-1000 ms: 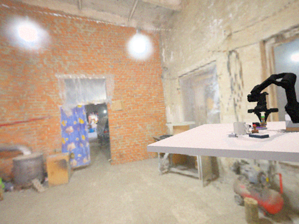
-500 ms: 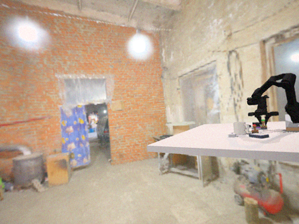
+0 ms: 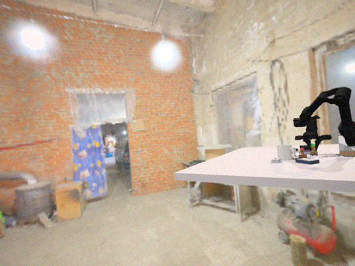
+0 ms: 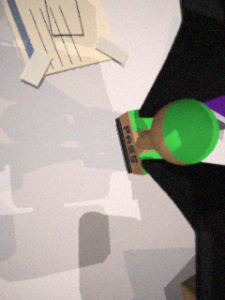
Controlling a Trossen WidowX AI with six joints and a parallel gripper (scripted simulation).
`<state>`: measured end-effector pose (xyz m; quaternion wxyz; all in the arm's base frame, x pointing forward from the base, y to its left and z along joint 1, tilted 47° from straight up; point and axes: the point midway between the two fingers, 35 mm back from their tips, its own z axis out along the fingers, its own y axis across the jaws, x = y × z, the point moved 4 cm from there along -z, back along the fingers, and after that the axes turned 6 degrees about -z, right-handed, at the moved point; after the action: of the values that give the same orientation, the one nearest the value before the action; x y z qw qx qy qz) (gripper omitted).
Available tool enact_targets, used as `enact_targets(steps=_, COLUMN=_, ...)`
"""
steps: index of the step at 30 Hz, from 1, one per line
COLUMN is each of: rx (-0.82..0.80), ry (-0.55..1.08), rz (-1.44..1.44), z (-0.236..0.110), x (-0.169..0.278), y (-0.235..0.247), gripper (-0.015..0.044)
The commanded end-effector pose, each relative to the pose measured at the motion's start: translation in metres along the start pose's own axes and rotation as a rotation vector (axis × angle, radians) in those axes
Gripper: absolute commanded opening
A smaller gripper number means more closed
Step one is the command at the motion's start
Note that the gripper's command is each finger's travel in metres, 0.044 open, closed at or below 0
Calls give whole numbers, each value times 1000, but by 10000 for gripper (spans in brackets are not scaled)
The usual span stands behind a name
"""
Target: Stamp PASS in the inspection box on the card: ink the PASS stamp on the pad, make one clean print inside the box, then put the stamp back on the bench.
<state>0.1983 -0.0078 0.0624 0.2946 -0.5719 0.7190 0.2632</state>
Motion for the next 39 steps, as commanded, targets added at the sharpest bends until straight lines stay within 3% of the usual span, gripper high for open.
enact_targets(steps=1, rx=0, ry=0, rz=-2, z=0, x=0, y=0, gripper=184)
enact_targets(steps=4, rx=0, ry=0, rz=-2, z=0, x=0, y=0, gripper=263)
enact_targets(steps=8, rx=1, ry=5, rz=0, z=-9, x=1, y=-3, gripper=268)
enact_targets(steps=16, rx=-1, ry=0, rz=5, z=-115, x=1, y=-2, gripper=268)
enact_targets(steps=39, rx=4, ry=-2, rz=7, z=-117, x=0, y=-2, gripper=268)
